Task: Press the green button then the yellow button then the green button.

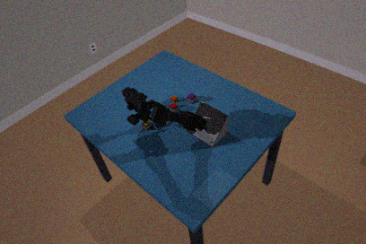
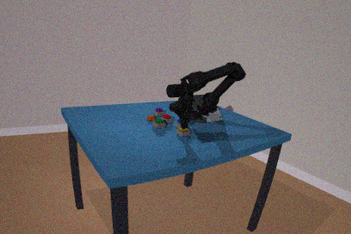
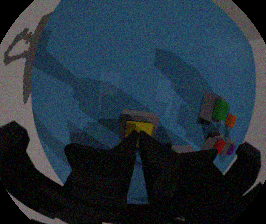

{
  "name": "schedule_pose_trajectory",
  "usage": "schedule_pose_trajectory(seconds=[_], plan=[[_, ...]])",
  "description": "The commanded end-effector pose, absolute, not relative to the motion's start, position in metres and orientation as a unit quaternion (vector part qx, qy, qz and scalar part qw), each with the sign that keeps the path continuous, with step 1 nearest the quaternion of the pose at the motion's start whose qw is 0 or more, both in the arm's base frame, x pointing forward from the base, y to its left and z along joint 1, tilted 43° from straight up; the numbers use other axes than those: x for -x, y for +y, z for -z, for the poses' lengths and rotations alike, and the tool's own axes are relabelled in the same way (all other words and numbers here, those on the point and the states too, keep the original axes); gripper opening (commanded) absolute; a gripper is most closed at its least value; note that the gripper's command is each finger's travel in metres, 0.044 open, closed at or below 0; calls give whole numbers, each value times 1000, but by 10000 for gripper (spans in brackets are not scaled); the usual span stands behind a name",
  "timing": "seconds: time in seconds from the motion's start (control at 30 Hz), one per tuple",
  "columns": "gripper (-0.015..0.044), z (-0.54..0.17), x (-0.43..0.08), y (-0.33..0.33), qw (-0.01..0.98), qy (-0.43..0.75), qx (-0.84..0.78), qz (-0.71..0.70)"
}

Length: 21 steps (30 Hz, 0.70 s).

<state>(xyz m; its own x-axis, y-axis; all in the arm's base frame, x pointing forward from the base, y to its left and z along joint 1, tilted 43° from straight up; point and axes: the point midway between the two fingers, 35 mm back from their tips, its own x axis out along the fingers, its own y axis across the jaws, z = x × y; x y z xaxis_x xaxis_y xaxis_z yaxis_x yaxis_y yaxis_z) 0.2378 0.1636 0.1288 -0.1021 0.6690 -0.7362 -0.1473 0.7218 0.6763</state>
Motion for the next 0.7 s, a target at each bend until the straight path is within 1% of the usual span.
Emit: schedule_pose_trajectory(seconds=[0.0,0.43,0.57,0.67], plan=[[20,-125,-235,165,637,675,-196,-317],[20,-125,-235,165,637,675,-196,-317],[20,-149,-239,143,638,675,-195,-316],[20,-151,-239,141,637,675,-196,-316]])
